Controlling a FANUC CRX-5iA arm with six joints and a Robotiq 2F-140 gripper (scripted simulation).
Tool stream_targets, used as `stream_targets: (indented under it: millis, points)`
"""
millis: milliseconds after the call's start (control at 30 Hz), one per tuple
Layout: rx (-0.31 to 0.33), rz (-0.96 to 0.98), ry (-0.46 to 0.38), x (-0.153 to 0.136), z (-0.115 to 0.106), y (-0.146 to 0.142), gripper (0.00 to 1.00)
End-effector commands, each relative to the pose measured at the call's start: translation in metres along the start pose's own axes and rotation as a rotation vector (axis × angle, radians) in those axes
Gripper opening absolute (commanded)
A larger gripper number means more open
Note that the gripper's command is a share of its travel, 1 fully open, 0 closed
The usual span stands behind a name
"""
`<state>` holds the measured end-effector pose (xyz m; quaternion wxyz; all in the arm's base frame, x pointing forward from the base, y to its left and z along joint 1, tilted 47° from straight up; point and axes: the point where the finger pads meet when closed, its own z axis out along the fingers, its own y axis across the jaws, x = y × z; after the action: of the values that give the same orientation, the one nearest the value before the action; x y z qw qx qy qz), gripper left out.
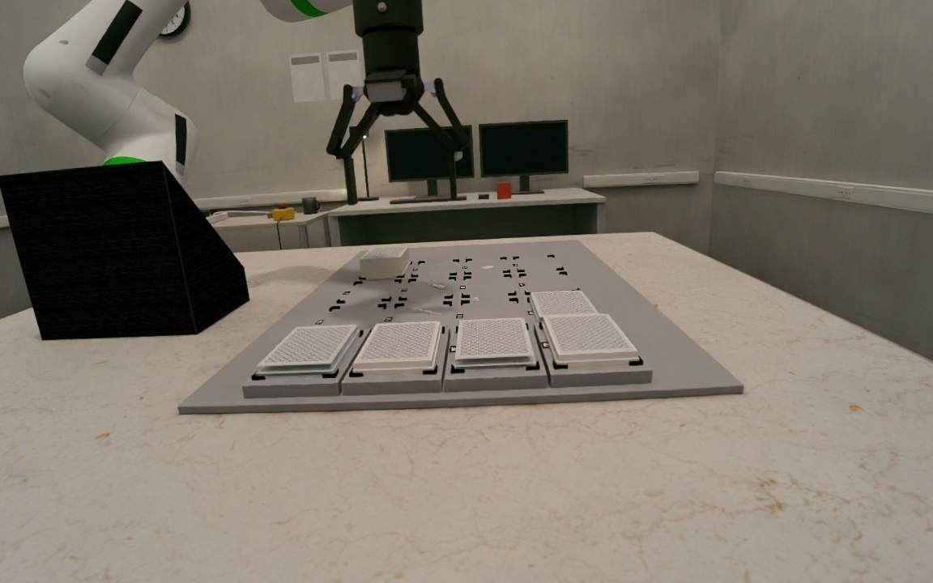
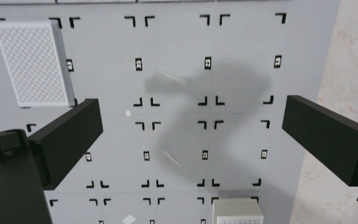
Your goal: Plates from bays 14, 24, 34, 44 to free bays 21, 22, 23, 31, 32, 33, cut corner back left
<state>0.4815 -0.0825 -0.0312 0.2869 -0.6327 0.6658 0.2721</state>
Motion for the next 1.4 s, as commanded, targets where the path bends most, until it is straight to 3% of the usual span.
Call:
stream_targets:
  millis: [0, 733, 1367]
  points:
    - [0.001, 0.0, 0.002, -0.008, -0.001, 0.0, 1.0]
    - [0.001, 0.0, 0.002, -0.088, -0.001, 0.0, 1.0]
    - [0.001, 0.0, 0.002, -0.088, -0.001, 0.0, 1.0]
